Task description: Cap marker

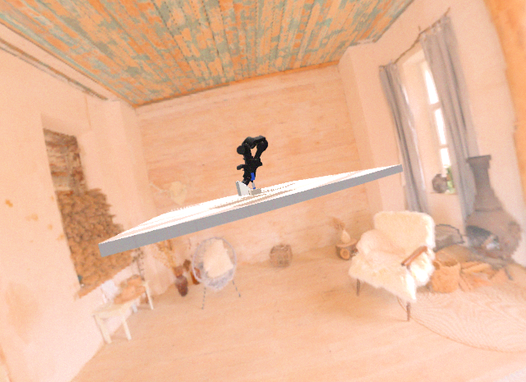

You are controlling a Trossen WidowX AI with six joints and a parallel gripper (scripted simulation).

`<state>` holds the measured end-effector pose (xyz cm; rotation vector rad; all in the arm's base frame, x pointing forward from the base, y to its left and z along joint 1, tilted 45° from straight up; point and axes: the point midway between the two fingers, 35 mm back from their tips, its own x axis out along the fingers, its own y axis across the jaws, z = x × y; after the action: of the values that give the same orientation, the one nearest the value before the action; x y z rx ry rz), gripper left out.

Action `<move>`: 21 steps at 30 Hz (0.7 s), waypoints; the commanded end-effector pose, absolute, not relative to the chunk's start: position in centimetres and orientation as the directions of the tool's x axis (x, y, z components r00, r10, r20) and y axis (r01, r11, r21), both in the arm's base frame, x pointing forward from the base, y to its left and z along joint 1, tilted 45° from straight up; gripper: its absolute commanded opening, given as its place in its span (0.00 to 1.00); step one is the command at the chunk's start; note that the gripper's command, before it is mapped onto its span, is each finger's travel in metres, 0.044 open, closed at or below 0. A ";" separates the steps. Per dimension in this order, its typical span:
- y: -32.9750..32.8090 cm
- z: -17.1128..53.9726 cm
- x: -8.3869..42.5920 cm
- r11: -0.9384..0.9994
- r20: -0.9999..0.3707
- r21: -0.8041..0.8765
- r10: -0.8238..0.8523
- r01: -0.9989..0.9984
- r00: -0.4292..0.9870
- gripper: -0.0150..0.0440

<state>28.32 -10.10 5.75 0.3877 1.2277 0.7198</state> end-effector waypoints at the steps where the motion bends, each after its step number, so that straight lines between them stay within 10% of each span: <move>1: -10.9 5.8 29.0 0.724 -0.716 0.625 0.681 -0.292 0.157 0.25; 21: -12.2 5.4 30.8 0.724 -0.715 0.625 0.681 -0.293 0.156 0.25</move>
<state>30.68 -12.33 5.66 0.3851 1.2284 0.7222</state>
